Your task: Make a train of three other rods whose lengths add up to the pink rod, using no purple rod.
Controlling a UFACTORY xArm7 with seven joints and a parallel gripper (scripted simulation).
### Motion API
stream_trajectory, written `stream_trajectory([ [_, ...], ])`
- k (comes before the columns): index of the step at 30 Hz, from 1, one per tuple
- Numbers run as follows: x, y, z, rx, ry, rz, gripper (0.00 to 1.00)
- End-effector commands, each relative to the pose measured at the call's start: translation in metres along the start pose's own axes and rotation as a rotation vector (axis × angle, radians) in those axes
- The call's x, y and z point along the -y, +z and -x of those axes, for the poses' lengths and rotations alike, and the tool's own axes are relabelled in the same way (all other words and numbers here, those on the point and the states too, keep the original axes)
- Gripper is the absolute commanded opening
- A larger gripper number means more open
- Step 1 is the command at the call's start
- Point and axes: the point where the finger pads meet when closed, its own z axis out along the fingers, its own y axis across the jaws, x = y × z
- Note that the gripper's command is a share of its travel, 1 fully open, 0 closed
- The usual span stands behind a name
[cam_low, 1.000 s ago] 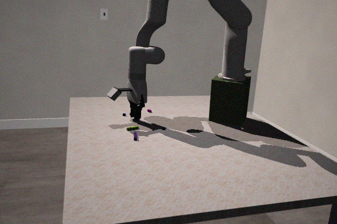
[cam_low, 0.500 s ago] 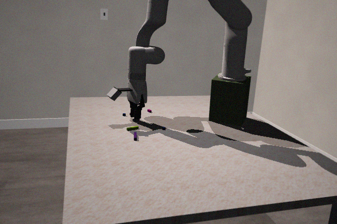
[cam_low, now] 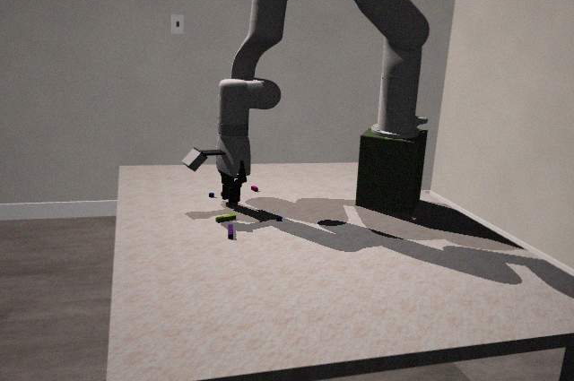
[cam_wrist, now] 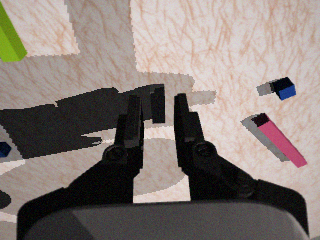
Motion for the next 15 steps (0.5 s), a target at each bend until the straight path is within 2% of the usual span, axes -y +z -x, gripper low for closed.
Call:
stream_trajectory([
  [1,-0.0008,-0.001,-0.0014,-0.003,0.0,0.002,0.24],
  [15,-0.0008,0.0027,-0.0014,-0.003,0.0,0.002,0.24],
])
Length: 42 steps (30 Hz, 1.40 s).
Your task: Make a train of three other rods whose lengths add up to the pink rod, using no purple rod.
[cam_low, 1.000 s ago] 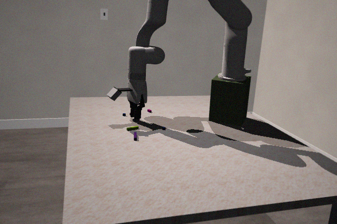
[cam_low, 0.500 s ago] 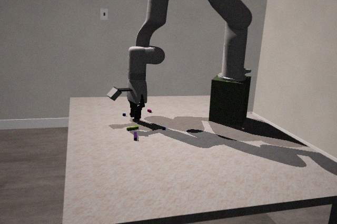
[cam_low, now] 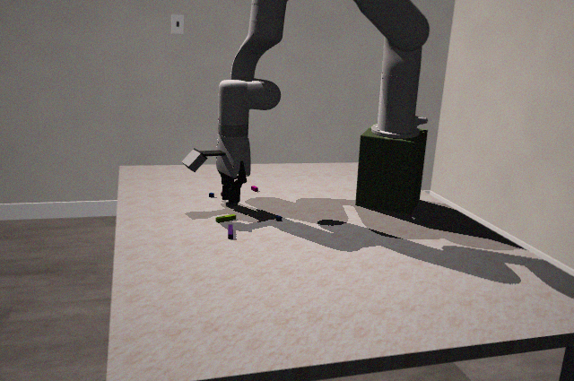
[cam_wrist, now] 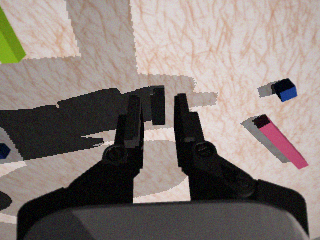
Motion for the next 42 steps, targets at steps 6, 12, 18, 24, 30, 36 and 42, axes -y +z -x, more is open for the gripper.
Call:
stream_trajectory([
  [6,-0.0007,0.0043,-0.0014,-0.003,0.0,0.002,0.24],
  [12,-0.0007,0.0091,-0.0014,-0.003,0.0,0.002,0.24],
  [18,-0.0007,0.0112,-0.0014,-0.003,0.0,0.002,0.24],
  [24,-0.0007,0.0114,-0.0014,-0.003,0.0,0.002,0.24],
  [30,-0.0007,0.0114,-0.0014,-0.003,0.0,0.002,0.24],
  [36,-0.0007,0.0114,-0.0014,-0.003,0.0,0.002,0.24],
  [42,-0.0007,0.0114,-0.0014,-0.003,0.0,0.002,0.24],
])
